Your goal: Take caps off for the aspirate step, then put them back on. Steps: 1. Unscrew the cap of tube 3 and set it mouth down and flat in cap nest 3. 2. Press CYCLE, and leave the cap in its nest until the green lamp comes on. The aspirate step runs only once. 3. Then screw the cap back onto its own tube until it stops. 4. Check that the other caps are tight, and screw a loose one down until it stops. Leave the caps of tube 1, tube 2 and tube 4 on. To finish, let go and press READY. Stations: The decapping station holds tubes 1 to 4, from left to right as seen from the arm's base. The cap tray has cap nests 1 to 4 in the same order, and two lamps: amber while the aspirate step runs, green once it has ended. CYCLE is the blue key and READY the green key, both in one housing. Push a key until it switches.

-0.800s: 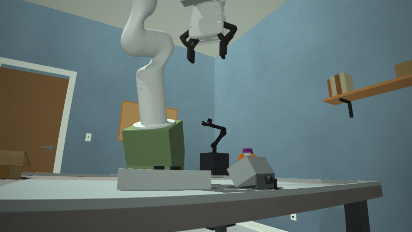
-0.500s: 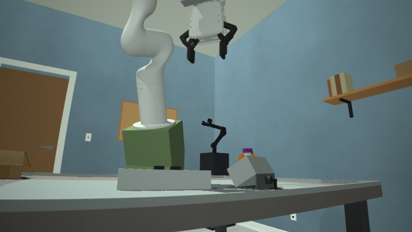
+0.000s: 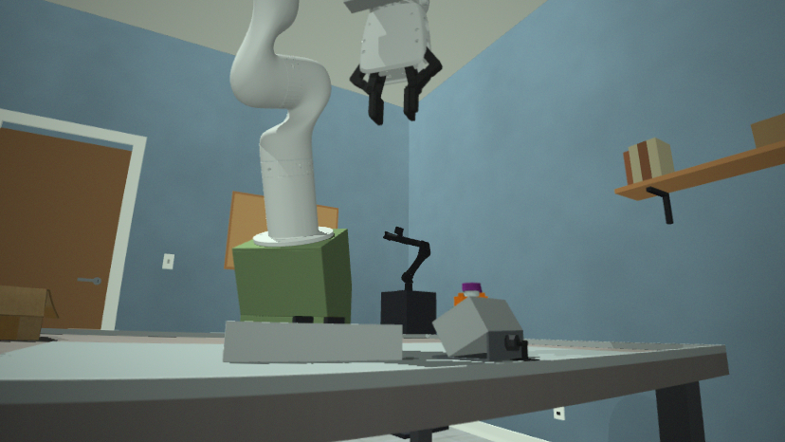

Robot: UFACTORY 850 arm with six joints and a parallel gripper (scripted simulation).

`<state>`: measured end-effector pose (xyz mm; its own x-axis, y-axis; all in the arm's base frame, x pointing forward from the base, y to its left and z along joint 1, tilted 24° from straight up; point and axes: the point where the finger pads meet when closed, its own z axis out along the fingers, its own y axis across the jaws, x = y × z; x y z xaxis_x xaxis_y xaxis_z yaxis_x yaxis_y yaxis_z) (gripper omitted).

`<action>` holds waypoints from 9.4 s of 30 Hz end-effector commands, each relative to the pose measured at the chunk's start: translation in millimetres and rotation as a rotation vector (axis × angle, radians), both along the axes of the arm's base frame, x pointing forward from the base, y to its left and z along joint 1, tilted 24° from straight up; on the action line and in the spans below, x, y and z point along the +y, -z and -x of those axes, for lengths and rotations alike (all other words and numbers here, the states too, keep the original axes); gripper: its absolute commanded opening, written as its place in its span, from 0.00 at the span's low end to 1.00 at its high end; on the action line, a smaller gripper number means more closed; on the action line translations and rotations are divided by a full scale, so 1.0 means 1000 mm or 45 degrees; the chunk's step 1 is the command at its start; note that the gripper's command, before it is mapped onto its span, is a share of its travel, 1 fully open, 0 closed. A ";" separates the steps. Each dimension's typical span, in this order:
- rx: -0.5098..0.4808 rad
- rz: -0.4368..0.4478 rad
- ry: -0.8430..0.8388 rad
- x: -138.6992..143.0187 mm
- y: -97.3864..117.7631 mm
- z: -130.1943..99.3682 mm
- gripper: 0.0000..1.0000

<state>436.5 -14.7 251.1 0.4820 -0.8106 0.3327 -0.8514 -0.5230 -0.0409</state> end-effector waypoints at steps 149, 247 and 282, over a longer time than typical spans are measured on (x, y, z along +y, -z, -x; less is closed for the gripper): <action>1.155 0.993 -3.740 0.071 0.232 0.066 0.46; 0.848 0.796 -2.968 0.225 0.321 0.060 0.46; 0.848 0.796 -2.968 0.222 0.328 0.058 0.00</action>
